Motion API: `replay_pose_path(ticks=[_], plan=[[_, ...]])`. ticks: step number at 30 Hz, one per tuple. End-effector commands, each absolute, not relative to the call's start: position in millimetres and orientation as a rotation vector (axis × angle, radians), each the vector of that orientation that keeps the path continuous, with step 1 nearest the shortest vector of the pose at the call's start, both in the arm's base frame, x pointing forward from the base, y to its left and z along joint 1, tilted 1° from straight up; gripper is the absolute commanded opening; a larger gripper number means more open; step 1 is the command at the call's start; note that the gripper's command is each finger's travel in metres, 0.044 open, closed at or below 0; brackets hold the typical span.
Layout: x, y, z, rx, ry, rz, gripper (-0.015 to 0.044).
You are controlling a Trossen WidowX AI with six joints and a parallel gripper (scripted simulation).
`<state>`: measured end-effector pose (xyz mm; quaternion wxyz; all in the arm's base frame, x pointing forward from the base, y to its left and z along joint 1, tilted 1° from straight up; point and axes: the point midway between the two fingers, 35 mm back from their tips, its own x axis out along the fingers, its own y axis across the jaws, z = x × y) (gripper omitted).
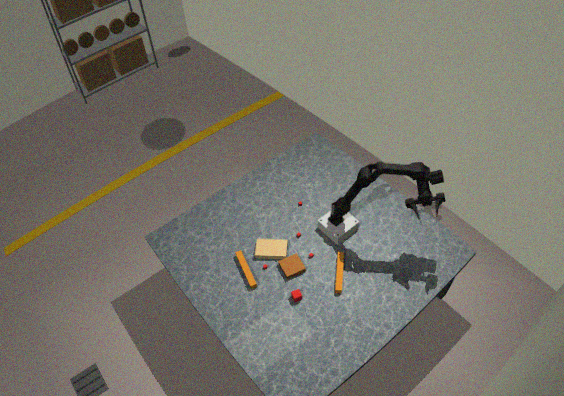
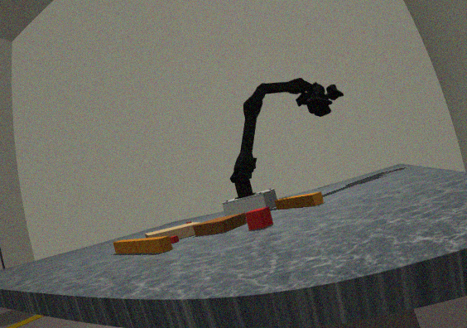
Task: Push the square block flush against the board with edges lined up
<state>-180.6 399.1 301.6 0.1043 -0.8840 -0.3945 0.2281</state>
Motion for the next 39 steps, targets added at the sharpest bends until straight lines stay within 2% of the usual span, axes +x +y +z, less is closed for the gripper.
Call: replay_pose_path(ticks=[1, 7, 15, 39], plan=[[-181, 399, 302, -2.607, -1.163, 0.673, 0.0374], [-170, 405, 297, -2.587, -1.104, 0.707, 0.0216], [-129, 425, 281, -2.505, -0.873, 0.815, 0.0006], [19, 448, 237, -2.206, -0.198, 0.931, 0.0000]])
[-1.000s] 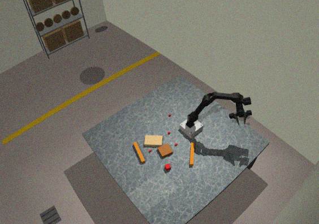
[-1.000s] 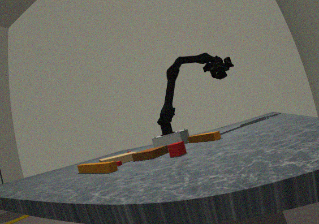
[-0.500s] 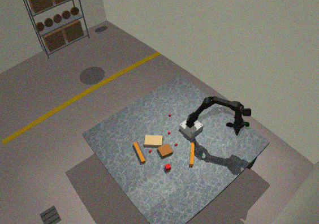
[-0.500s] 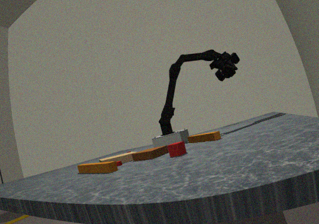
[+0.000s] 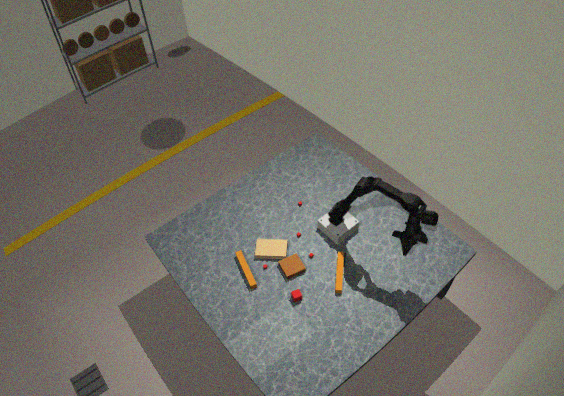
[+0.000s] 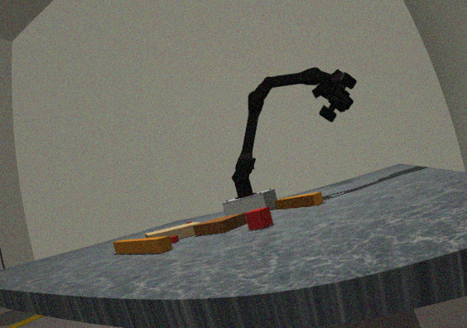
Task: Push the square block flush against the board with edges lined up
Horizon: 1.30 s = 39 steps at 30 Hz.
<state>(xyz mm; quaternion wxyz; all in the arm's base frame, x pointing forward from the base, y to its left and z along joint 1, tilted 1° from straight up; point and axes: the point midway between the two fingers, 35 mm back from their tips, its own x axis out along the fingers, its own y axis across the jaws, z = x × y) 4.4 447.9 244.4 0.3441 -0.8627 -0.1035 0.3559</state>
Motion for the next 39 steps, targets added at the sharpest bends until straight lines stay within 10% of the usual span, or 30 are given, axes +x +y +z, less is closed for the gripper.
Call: replay_pose_path(ticks=[1, 39], plan=[[25, 448, 235, -2.190, -0.170, 0.930, 0.0000], [248, 379, 169, -1.450, 0.703, 0.687, 0.0000]])
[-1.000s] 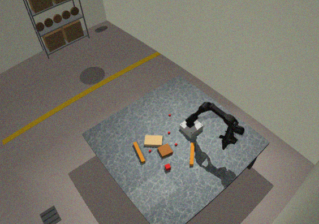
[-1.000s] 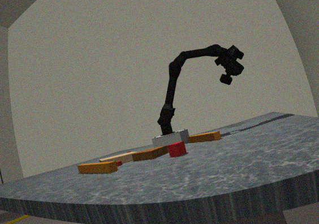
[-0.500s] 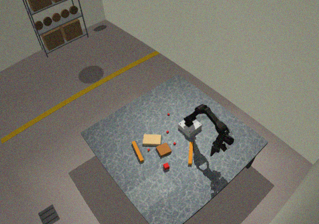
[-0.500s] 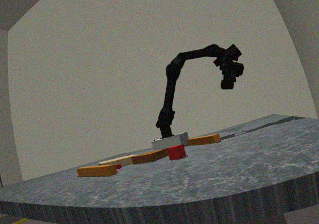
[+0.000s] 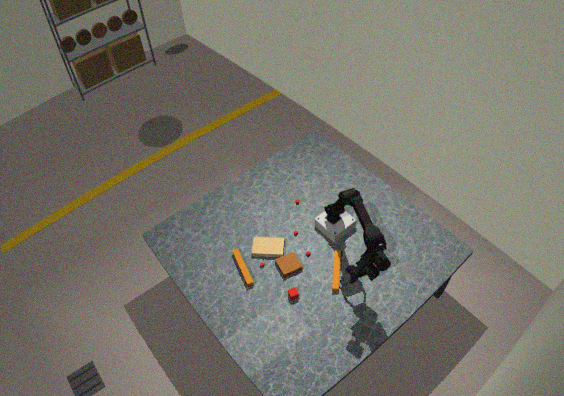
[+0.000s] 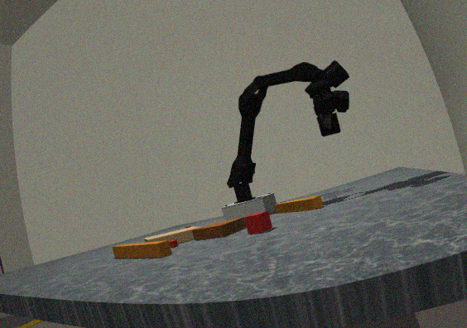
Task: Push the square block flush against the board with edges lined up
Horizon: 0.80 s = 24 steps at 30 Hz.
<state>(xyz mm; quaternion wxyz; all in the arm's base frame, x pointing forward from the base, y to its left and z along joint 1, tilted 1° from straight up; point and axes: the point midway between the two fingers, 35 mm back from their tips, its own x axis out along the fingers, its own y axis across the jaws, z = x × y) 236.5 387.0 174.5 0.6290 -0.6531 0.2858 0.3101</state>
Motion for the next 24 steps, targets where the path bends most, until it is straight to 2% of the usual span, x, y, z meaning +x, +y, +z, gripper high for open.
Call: replay_pose_path(ticks=[1, 24], plan=[[253, 375, 167, -1.431, 0.721, 0.676, 0.0000], [352, 280, 127, -0.845, 1.105, 0.356, 0.0000]])
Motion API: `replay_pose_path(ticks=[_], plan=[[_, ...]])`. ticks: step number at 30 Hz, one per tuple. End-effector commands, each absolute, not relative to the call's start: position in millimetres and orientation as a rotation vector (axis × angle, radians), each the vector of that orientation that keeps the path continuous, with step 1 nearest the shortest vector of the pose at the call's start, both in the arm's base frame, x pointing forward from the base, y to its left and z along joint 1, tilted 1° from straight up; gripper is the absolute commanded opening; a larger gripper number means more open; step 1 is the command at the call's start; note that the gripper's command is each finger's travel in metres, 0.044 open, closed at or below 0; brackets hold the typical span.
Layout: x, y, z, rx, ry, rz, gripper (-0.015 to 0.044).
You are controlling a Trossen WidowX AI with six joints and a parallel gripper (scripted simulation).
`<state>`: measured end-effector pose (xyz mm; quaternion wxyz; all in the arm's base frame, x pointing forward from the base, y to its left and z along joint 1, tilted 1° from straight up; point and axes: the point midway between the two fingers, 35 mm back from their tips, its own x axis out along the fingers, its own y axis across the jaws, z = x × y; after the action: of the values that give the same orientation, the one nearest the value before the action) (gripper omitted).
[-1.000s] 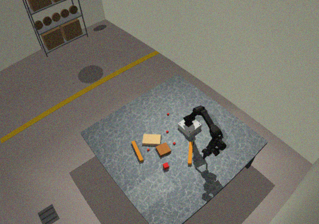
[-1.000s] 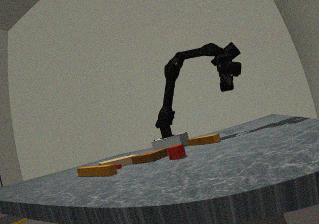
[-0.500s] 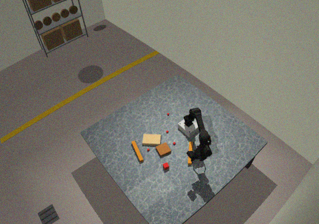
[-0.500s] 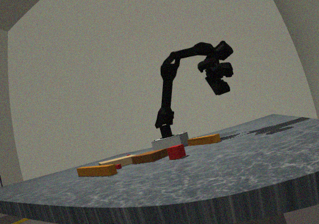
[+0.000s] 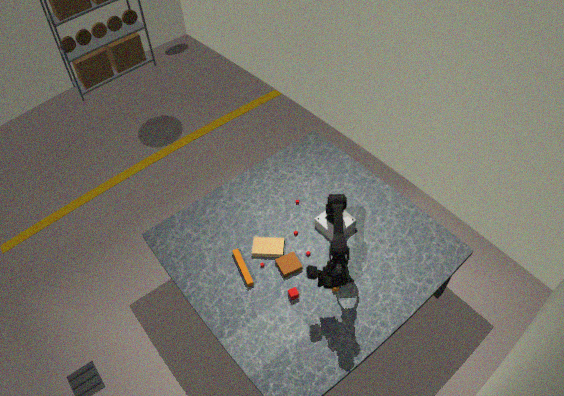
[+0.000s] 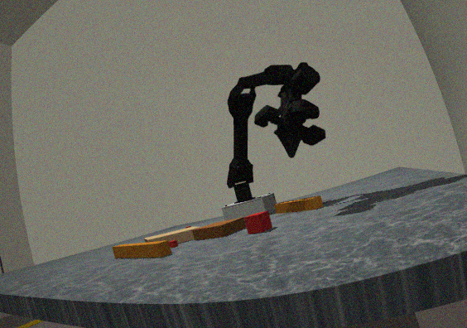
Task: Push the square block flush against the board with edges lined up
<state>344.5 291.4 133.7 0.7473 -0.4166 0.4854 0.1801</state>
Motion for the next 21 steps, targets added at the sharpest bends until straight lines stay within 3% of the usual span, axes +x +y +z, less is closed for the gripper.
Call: replay_pose_path(ticks=[1, 21], plan=[[356, 275, 125, -0.818, 1.118, 0.340, 0.0000], [408, 169, 92, -0.283, 1.327, -0.031, 0.0000]])
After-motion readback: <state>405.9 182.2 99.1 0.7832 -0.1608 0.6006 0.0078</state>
